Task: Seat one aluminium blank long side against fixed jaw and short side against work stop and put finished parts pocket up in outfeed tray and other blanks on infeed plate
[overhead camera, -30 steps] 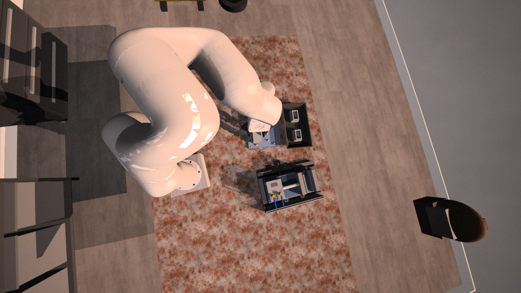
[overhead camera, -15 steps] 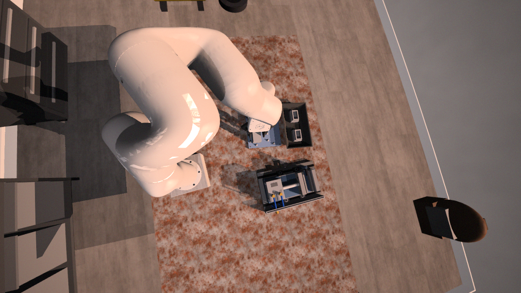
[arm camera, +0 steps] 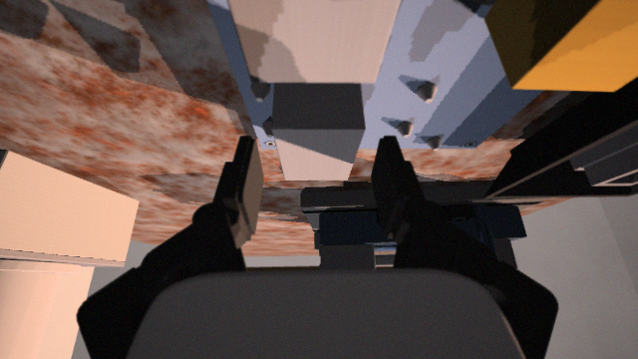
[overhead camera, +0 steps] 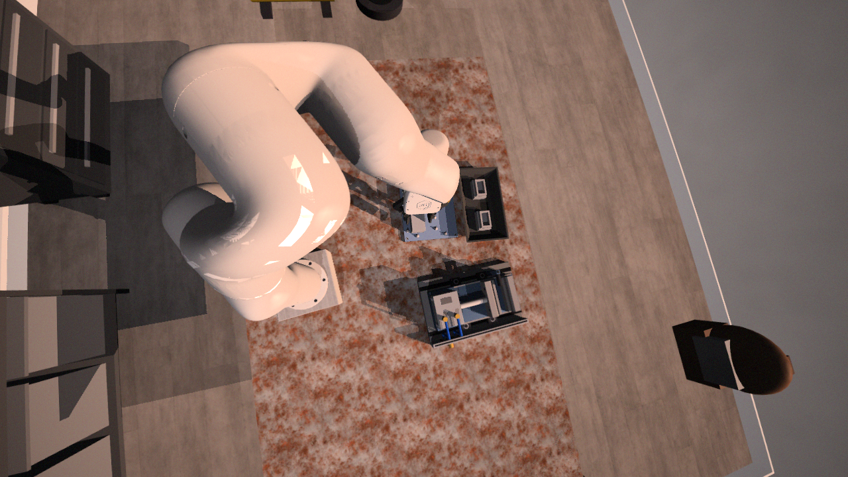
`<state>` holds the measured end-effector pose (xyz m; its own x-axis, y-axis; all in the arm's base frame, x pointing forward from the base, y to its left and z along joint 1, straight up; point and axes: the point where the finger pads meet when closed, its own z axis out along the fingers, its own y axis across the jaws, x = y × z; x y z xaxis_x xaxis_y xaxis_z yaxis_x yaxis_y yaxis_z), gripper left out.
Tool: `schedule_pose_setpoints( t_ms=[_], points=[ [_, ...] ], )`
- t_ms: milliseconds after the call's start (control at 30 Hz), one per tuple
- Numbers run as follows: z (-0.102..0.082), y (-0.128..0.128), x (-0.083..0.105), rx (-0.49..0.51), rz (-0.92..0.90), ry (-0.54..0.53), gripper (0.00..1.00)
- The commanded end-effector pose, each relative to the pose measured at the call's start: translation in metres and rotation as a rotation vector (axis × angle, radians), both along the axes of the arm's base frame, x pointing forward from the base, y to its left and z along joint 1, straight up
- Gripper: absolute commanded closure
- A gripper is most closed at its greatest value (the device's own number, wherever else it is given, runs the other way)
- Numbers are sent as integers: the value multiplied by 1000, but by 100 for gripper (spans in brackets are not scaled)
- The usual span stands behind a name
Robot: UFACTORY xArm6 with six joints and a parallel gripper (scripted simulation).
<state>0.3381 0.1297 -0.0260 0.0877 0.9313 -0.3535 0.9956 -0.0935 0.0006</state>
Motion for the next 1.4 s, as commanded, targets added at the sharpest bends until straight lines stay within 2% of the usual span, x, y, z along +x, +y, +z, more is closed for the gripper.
schedule_pose_setpoints(
  t_ms=[0,167,400,467,767,967,1200,1233,1367],
  points=[
    [12,1,1,1,0,-3,31],
    [37,1,1,1,0,-3,31],
    [81,1,1,1,0,-3,31],
    [81,1,1,1,0,-3,31],
    [127,1,1,1,0,-3,31],
    [140,1,1,1,0,-3,31],
    [142,1,1,1,0,-3,31],
    [142,1,1,1,0,-3,100],
    [142,1,1,1,0,-3,100]
  ],
)
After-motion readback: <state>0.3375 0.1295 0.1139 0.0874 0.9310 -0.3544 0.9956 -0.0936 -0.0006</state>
